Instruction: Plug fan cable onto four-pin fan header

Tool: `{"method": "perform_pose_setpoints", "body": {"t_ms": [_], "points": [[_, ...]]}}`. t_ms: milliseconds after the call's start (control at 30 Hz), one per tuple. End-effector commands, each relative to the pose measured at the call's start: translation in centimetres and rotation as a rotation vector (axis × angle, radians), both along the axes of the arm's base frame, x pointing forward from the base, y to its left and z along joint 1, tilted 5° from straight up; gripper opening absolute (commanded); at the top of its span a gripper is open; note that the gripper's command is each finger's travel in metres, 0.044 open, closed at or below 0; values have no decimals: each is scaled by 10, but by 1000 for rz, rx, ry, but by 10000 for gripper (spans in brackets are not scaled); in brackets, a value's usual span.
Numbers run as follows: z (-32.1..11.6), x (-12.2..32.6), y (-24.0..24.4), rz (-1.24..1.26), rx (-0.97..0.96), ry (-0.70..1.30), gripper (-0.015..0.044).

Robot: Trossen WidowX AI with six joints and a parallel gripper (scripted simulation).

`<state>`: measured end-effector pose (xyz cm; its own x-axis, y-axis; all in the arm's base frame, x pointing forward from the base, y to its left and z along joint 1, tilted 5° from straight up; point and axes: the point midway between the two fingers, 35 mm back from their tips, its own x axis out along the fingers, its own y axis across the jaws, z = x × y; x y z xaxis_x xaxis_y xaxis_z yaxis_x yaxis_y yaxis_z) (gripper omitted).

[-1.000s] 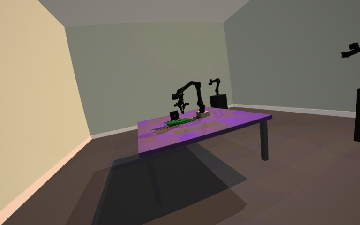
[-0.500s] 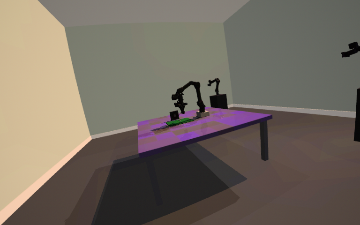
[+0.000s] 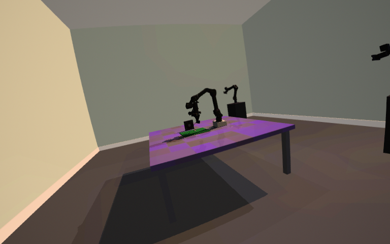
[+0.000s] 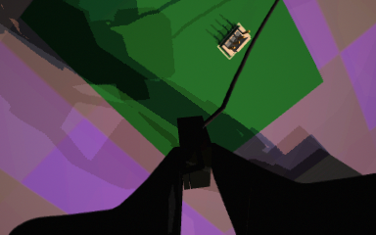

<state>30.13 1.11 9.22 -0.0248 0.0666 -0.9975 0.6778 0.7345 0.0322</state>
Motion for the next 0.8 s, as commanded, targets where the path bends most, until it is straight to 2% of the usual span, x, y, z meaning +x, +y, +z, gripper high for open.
{"method": "perform_pose_setpoints", "body": {"t_ms": [0, 767], "points": [[-4, 2, 0, 20, -26, -10, 0], [-33, 11, 3, 81, -274, -148, 0]]}}
